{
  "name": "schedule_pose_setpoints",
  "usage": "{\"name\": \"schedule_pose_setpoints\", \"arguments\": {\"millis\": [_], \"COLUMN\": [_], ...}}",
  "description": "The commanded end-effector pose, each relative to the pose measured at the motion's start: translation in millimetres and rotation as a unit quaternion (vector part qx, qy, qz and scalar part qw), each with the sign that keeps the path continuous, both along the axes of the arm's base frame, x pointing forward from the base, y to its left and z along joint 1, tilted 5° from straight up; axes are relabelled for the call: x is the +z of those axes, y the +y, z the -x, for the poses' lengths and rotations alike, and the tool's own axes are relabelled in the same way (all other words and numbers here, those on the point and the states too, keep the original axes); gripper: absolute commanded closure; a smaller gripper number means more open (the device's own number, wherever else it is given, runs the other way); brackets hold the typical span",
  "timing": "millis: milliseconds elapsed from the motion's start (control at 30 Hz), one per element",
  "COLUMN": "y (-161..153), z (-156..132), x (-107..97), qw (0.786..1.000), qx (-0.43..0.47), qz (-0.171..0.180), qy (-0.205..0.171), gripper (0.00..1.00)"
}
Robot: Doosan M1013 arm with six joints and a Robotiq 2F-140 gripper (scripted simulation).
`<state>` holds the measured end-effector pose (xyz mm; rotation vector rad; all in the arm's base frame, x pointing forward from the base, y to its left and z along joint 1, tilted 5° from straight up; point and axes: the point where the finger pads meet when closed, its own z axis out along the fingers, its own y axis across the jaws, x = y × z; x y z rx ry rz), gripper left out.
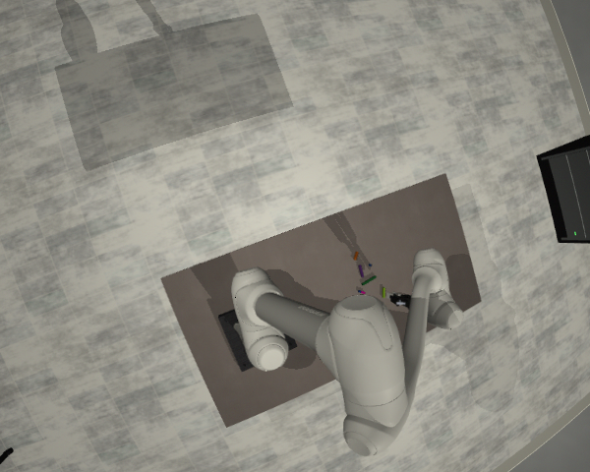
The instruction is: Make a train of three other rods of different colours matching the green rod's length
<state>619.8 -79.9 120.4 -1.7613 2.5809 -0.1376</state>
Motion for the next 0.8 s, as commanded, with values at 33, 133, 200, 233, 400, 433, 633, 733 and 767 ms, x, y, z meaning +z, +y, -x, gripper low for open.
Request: {"name": "schedule_pose_setpoints", "arguments": {"millis": [33, 133, 200, 233, 400, 433, 633, 733, 767], "y": [-1.3, -1.4, -1.4, -1.4, -1.7, -1.8, -2.4, -2.6, -2.6], "z": [-0.3, -0.3, -0.3, -0.4, -0.6, -0.7, -1.1, -1.3, -1.3], "x": [-1.5, -2.7, -2.7, -3.2, -7.4, -8.5, -16.3, -19.4, -19.4], "qw": [1.0, 1.0, 1.0, 1.0, 1.0, 1.0, 1.0, 1.0, 1.0], "qx": [-0.002, -0.002, -0.002, -0.002, -0.002, -0.002, -0.002, -0.002, -0.002], "qz": [-0.003, -0.003, -0.003, -0.003, -0.003, -0.003, -0.003, -0.003, -0.003], "qy": [0.001, 0.001, 0.001, 0.001, 0.001, 0.001, 0.001, 0.001, 0.001], "gripper": [0.85, 0.85, 0.85, 0.85, 0.85, 0.85, 0.85, 0.85, 0.85]}}
